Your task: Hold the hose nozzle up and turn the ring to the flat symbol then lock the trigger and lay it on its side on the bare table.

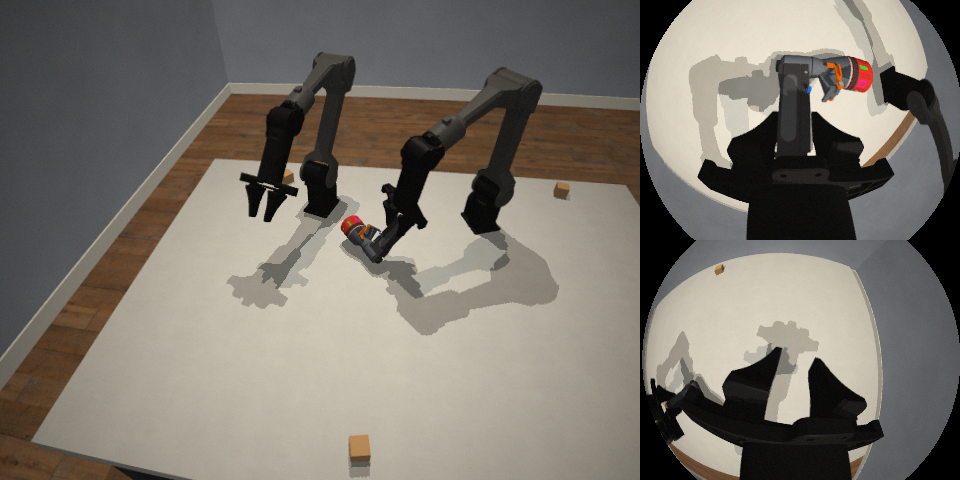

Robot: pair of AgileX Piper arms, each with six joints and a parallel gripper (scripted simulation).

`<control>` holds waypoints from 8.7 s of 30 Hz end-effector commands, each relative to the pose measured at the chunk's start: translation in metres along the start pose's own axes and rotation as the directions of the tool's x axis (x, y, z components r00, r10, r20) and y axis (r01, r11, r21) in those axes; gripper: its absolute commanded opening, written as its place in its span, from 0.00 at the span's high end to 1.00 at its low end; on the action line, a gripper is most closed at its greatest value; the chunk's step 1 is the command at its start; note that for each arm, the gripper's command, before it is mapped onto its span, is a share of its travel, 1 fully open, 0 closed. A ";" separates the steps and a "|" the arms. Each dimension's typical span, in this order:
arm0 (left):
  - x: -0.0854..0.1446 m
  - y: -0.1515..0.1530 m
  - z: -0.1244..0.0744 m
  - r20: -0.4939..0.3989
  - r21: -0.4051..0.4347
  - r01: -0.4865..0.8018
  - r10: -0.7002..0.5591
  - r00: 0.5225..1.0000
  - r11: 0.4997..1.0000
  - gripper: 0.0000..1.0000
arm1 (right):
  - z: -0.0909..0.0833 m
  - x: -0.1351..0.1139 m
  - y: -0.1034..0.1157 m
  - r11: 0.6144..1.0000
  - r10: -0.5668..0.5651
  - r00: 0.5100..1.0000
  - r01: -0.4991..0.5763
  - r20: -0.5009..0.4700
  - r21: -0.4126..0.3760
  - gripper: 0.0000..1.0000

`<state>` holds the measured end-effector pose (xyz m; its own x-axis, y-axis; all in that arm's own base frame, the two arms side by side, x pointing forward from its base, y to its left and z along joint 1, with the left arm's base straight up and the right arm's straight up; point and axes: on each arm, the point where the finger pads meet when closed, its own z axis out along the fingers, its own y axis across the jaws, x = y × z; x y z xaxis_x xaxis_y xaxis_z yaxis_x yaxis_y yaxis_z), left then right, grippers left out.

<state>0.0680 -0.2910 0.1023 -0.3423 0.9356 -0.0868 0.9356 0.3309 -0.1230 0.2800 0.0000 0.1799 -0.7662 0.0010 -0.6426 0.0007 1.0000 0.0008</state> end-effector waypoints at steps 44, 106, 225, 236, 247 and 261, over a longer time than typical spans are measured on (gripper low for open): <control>-0.003 -0.020 -0.004 0.013 0.001 -0.001 0.001 1.000 1.000 0.52 | -0.001 -0.001 0.000 1.000 0.000 1.000 0.000 0.004 0.000 0.50; -0.031 0.189 -0.053 0.771 -0.100 0.477 -0.235 0.592 0.873 0.52 | -0.001 -0.001 0.000 1.000 0.000 1.000 0.000 0.004 0.000 0.50; 0.016 0.151 -0.121 0.926 0.155 0.313 -0.248 0.284 0.937 0.52 | -0.060 -0.098 0.189 0.022 -0.699 -0.437 0.778 0.566 0.628 0.00; 0.016 0.151 -0.121 0.926 0.155 0.313 -0.248 0.284 0.937 0.52 | -0.077 -0.023 0.238 -0.246 -0.361 -0.752 0.647 0.551 0.721 0.00; 0.016 0.151 -0.121 0.926 0.155 0.313 -0.248 0.284 0.937 0.52 | -0.091 0.011 0.249 -0.301 -0.182 -0.819 0.573 0.544 0.762 0.00; 0.016 0.151 -0.121 0.926 0.155 0.313 -0.248 0.284 0.937 0.52 | -0.083 0.010 0.265 -0.300 -0.188 -0.818 0.575 0.544 0.761 0.00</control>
<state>0.2142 -0.2100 0.1989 -0.4115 0.0766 -0.9082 0.7546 0.5874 -0.2924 0.2177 0.2632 0.2381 0.9763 -0.1872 0.1090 0.0490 -0.2993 -0.9529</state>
